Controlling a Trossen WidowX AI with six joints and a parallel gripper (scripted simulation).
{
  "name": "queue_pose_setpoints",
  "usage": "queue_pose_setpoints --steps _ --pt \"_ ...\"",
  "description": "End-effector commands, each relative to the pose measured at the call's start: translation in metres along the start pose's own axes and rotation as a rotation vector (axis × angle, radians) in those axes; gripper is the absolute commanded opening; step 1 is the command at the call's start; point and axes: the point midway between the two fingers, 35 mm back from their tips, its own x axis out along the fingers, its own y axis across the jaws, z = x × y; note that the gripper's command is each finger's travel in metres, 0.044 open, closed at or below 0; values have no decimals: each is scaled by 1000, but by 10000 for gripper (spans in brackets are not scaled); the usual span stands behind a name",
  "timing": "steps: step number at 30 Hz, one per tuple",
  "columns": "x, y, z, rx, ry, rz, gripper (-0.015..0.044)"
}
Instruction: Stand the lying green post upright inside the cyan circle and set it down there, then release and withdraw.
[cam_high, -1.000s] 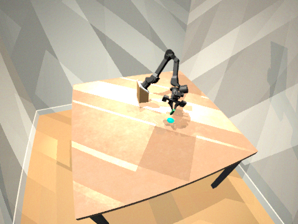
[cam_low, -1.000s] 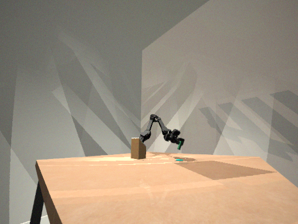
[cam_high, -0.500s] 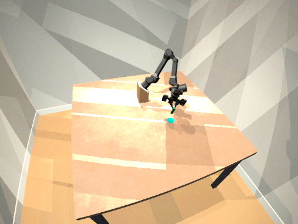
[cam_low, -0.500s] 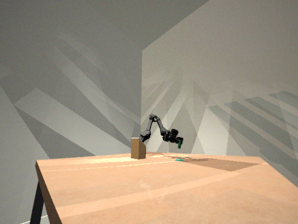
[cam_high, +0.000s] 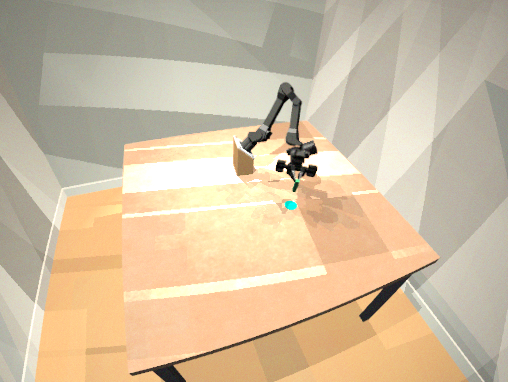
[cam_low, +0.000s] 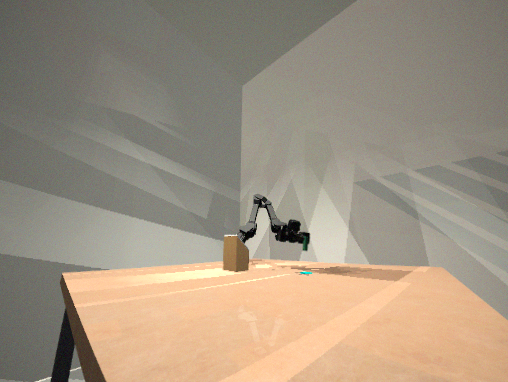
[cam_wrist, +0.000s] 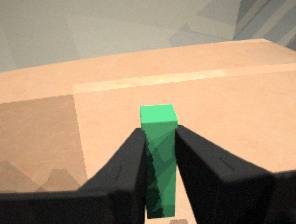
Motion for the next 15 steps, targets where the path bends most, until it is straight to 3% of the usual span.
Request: queue_pose_setpoints --steps 1,15 --pt "-5 -2 2 28 -25 7 23" --pt "-12 -5 6 79 -70 22 23"
